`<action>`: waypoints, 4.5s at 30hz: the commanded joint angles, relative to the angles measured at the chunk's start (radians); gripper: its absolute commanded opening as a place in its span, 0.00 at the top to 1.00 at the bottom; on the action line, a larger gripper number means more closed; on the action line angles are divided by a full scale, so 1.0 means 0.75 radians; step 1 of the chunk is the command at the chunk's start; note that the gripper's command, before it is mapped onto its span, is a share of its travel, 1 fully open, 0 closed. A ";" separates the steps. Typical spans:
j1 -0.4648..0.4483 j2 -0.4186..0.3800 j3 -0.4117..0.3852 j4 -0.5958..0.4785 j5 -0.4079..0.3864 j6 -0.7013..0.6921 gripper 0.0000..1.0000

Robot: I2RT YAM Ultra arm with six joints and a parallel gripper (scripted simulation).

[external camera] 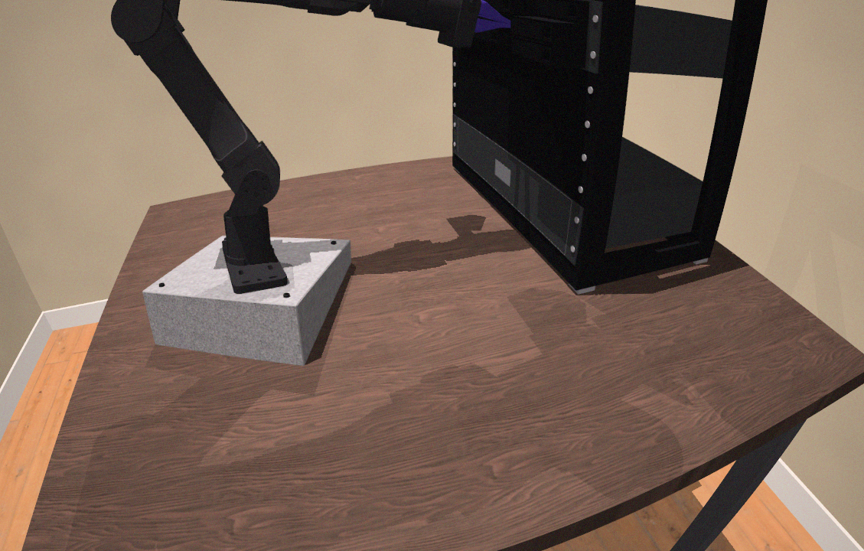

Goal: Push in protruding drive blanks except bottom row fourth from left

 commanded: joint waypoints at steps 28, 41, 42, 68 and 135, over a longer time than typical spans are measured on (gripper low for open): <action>-0.025 -0.142 0.051 0.158 0.040 0.013 1.00; -0.057 -0.473 -0.086 -0.121 -0.005 0.014 1.00; -0.064 -0.500 -0.088 -0.146 -0.011 0.016 1.00; 0.001 -0.635 -0.272 -0.055 0.042 0.012 1.00; -0.017 -0.290 -0.139 0.160 0.043 0.010 1.00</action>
